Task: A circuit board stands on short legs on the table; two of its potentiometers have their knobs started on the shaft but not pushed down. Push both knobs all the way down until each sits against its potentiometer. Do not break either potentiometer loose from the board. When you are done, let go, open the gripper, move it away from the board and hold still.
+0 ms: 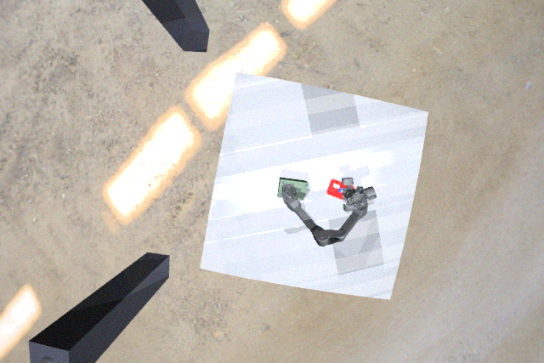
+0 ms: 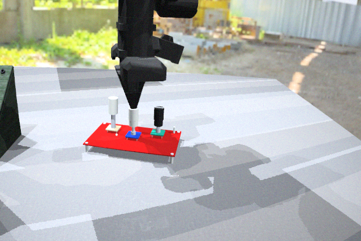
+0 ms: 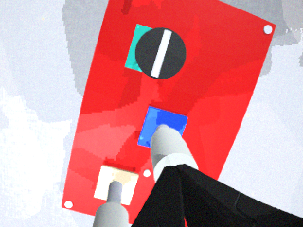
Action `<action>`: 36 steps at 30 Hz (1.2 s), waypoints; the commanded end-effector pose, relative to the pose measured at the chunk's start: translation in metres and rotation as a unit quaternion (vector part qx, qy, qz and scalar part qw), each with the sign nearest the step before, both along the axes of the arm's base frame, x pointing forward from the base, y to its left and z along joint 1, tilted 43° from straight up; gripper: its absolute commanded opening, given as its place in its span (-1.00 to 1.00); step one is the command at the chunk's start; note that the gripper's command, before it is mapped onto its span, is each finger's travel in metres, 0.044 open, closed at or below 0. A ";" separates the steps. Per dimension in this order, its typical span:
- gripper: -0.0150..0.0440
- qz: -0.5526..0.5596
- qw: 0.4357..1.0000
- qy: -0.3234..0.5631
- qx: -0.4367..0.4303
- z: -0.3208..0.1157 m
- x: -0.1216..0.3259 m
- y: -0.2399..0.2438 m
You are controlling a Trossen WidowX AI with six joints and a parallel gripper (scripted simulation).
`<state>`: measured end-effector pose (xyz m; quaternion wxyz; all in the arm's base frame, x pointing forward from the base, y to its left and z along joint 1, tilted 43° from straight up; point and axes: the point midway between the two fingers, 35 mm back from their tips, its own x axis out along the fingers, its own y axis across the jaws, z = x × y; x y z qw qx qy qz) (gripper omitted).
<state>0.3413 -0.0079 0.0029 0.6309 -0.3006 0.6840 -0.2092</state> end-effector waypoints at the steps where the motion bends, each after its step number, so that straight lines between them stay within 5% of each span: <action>1: -0.49 0.000 1.000 0.000 -0.003 -0.003 0.001 -0.004; 36: -0.49 0.000 1.000 0.000 -0.003 -0.006 0.001 -0.007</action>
